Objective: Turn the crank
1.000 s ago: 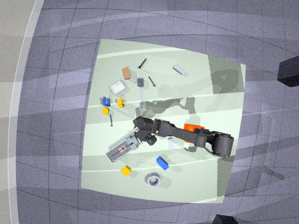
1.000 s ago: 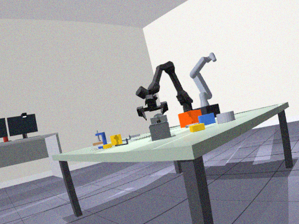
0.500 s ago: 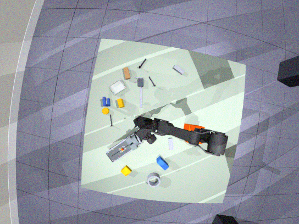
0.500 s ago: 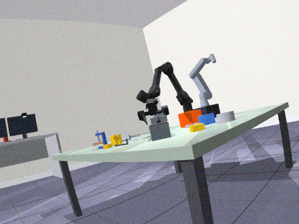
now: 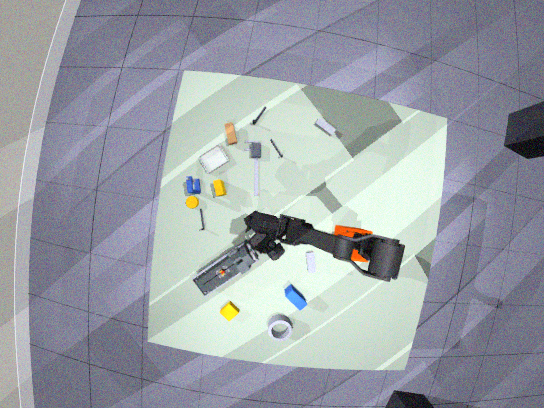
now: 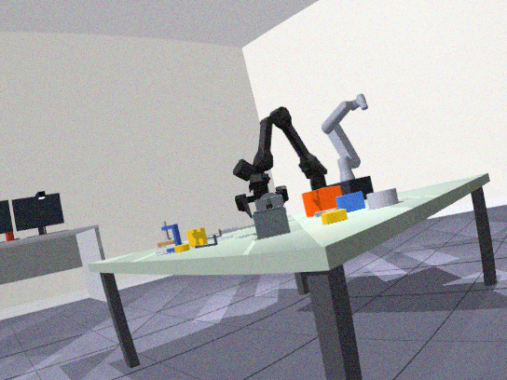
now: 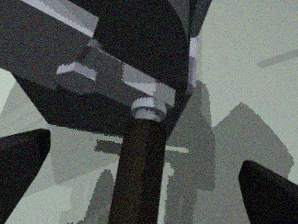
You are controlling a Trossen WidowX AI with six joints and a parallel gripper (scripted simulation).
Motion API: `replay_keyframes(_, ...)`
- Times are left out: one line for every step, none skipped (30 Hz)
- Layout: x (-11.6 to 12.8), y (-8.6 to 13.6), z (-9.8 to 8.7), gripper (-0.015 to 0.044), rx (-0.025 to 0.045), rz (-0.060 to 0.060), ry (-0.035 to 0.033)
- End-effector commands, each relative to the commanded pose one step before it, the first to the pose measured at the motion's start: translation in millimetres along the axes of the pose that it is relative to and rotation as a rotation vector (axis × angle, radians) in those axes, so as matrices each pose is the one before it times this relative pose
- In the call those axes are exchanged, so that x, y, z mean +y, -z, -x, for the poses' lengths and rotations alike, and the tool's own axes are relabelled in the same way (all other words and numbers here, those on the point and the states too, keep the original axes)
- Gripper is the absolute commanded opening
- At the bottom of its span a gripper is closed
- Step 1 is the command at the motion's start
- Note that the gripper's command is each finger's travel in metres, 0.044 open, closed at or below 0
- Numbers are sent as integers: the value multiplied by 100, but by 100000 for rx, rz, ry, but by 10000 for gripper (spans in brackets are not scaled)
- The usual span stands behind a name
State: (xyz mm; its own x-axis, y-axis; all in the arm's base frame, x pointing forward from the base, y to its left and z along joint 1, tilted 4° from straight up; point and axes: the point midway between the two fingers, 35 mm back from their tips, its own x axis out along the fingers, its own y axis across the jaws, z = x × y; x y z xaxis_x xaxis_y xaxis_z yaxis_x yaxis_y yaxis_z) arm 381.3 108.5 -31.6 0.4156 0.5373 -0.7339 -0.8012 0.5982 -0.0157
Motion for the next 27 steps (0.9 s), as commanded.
replay_keyframes(249, 565, -351, 414, 589, -365, -984)
replay_keyframes(0, 0, 0, 387, 0, 0, 0)
replay_keyframes(0, 0, 0, 361, 0, 0, 0)
replay_keyframes(0, 0, 0, 335, 0, 0, 0)
replay_keyframes(0, 0, 0, 309, 0, 0, 0)
replay_keyframes(0, 0, 0, 282, 0, 0, 0)
replay_keyframes(0, 0, 0, 256, 0, 0, 0)
replay_keyframes(0, 0, 0, 230, 0, 0, 0)
replay_keyframes(0, 0, 0, 204, 0, 0, 0)
replay_keyframes(0, 0, 0, 177, 0, 0, 0)
replay_keyframes(0, 0, 0, 151, 0, 0, 0)
replay_keyframes(0, 0, 0, 125, 0, 0, 0)
replay_keyframes(0, 0, 0, 99, 0, 0, 0)
replay_keyframes(0, 0, 0, 72, 0, 0, 0)
replay_keyframes(0, 0, 0, 46, 0, 0, 0)
replay_keyframes(0, 0, 0, 20, 0, 0, 0)
replay_keyframes(0, 0, 0, 0, 0, 0, 0)
replay_keyframes(0, 0, 0, 0, 0, 0, 0)
replay_keyframes(0, 0, 0, 0, 0, 0, 0)
replay_keyframes(0, 0, 0, 0, 0, 0, 0)
replay_keyframes(0, 0, 0, 0, 0, 0, 0)
replay_keyframes(-19, -70, 43, 0, -3, 2, 2)
replay_keyframes(-19, -70, 43, 0, -3, 2, 2)
replay_keyframes(4, 7, -8, 0, 0, 0, 0)
replay_keyframes(0, 0, 0, 0, 0, 0, 0)
replay_keyframes(12, 14, -18, 0, 0, -1, -1)
replay_keyframes(12, 15, -13, 0, 0, -1, -1)
